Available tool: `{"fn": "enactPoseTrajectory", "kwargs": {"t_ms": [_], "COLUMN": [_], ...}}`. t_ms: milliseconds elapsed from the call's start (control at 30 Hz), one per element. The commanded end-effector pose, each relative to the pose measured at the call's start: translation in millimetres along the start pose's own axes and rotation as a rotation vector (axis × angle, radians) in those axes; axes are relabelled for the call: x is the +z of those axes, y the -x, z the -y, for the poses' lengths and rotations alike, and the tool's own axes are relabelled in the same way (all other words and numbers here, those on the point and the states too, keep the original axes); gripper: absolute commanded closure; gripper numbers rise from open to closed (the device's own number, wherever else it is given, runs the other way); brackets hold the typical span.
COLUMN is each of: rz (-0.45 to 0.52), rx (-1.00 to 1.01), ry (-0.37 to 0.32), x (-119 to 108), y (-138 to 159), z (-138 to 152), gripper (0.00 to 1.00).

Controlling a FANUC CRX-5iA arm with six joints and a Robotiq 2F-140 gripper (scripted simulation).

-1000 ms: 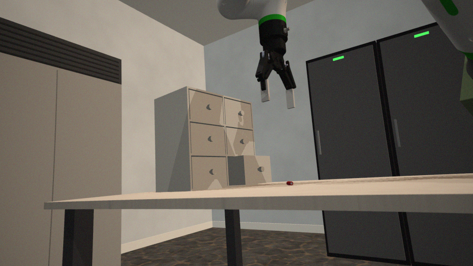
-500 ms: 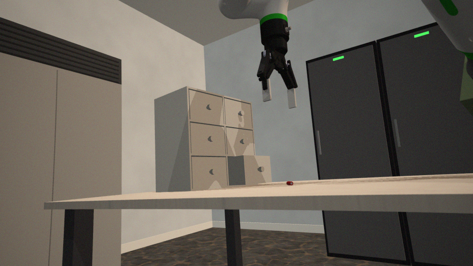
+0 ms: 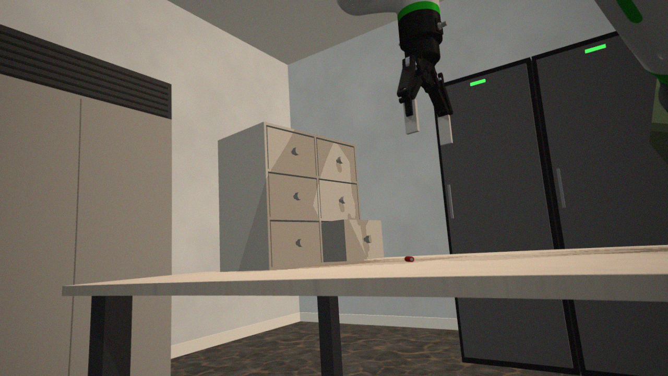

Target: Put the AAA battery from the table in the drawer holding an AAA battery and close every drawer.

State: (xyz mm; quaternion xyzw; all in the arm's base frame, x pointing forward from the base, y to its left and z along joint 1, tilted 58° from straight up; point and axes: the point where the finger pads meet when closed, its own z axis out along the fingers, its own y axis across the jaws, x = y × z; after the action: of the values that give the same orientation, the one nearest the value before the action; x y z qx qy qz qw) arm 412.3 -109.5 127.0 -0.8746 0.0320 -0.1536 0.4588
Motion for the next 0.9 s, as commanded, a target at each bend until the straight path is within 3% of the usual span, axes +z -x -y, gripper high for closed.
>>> {"fn": "enactPoseTrajectory", "kwargs": {"t_ms": [0,233,567,867], "rz": [0.001,0.001,-0.009,-0.088], "rx": [0.000,0.000,0.000,0.000], "ry": [-0.001,-0.001,-0.001,-0.001], "x": [0.5,0.5,1.4,7.8], "y": [32.6,59.1,58.7,52.1], "z": [-0.3,-0.6,-0.6,-0.6], "gripper": [0.00,0.00,0.00,0.00]}}
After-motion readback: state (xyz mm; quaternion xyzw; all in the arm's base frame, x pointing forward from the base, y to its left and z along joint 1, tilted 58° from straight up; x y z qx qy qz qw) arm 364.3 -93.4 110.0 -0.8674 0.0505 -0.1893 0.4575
